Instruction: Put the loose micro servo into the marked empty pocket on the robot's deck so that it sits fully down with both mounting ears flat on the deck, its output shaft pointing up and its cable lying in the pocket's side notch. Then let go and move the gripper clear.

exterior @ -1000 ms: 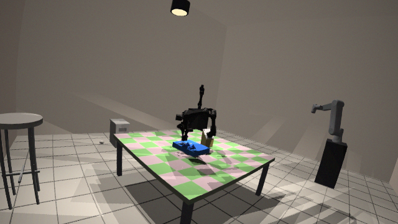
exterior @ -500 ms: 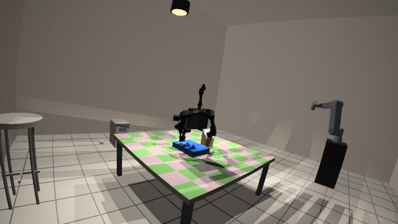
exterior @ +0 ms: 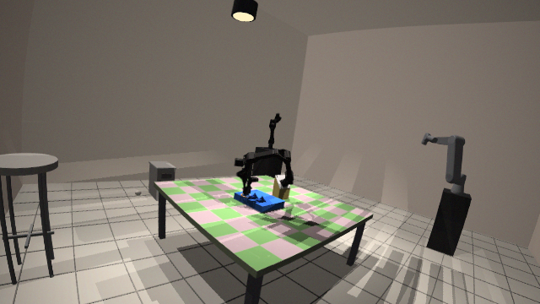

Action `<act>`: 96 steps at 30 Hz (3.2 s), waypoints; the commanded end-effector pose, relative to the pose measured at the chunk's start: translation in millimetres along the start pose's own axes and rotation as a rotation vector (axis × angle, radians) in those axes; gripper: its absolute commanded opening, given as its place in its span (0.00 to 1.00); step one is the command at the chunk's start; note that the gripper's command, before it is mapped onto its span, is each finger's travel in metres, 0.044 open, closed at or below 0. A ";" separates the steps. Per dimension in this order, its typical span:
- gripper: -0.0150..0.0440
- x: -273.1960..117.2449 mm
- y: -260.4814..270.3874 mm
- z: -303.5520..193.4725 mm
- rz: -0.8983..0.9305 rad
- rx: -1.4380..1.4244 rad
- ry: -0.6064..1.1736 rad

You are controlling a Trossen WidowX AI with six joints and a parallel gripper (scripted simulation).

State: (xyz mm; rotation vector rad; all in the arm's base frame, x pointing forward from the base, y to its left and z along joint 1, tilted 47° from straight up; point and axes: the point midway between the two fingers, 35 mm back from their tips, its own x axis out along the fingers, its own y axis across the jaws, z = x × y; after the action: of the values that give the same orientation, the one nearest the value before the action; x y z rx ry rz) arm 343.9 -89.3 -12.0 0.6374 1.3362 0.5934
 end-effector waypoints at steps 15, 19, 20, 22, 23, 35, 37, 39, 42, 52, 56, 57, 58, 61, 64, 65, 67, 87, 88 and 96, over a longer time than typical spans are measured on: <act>0.25 9.7 -0.6 0.5 0.003 0.005 -0.008; 0.25 13.7 -0.6 0.5 0.003 0.005 -0.008; 0.25 14.7 -0.6 0.5 0.003 0.005 -0.008; 0.25 16.0 -0.6 0.5 0.003 0.005 -0.008; 0.25 16.8 -0.6 0.6 0.003 0.005 -0.008; 0.25 27.8 -0.4 0.6 0.004 0.005 -0.008; 0.25 29.8 -0.4 0.7 0.004 0.005 -0.008; 0.25 31.8 -0.4 0.7 0.004 0.005 -0.008; 0.25 34.8 -0.3 0.7 0.004 0.005 -0.008; 0.25 44.9 -0.2 0.8 0.004 0.005 -0.008; 0.25 48.9 -0.2 0.8 0.005 0.005 -0.008; 0.25 49.8 -0.2 0.8 0.005 0.005 -0.008; 0.25 50.7 -0.1 0.8 0.005 0.005 -0.008; 0.39 48.8 -0.2 0.4 0.005 0.005 -0.008; 0.52 48.9 -0.3 0.2 0.005 0.005 -0.008; 0.57 48.9 -0.3 0.2 0.005 0.005 -0.008; 0.57 49.0 -0.4 0.1 0.005 0.005 -0.008; 0.88 -28.0 -6.8 -68.0 -0.007 0.013 -0.005; 0.93 -37.4 -5.6 -84.8 -0.006 0.012 -0.004; 1.00 -49.5 -1.8 -109.8 0.000 0.010 -0.003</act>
State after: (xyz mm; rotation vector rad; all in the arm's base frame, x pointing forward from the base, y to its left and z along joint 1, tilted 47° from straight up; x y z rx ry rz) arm 234.8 -118.5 4.9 0.6553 1.3325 0.5767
